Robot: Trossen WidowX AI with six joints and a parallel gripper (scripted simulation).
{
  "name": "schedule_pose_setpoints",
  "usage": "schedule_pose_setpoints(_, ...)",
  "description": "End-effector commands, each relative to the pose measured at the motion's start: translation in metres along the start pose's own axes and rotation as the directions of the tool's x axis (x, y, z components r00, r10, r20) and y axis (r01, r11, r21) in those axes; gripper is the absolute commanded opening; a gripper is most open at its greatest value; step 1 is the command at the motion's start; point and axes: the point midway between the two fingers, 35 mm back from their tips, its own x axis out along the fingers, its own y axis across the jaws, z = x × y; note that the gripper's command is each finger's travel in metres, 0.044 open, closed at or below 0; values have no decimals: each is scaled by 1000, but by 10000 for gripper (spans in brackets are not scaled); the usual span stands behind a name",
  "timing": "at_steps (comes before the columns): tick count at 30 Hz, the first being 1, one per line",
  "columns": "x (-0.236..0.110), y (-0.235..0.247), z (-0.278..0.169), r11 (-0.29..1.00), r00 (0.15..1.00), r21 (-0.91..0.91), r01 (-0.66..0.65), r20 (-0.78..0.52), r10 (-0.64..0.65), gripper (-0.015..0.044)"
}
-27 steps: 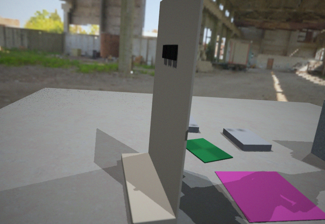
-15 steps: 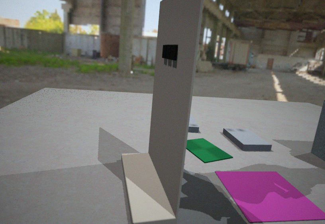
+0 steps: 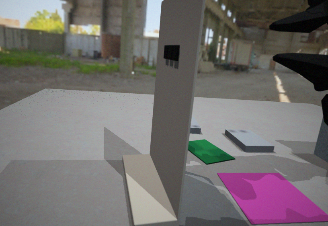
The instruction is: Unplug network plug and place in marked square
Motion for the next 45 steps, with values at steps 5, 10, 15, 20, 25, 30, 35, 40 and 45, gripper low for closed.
schedule_pose_setpoints(5,-17,-1,-49,985,997,-169,31,-61,-42,156)
schedule_pose_setpoints(10,-29,-2,-75,963,993,-264,44,-95,-71,156)
schedule_pose_setpoints(15,-36,-2,-88,950,990,-310,47,-112,-86,156)
schedule_pose_setpoints(20,-33,-2,-87,949,990,-313,49,-111,-88,156)
schedule_pose_setpoints(25,-25,-4,-84,945,990,-321,56,-105,-94,156)
schedule_pose_setpoints(30,-16,-5,-81,942,990,-329,63,-100,-101,156)
schedule_pose_setpoints(35,-6,-5,-80,939,990,-337,70,-94,-107,156)
schedule_pose_setpoints(40,3,-5,-79,936,990,-344,77,-88,-114,156)
schedule_pose_setpoints(45,13,-4,-79,932,989,-351,84,-83,-120,156)
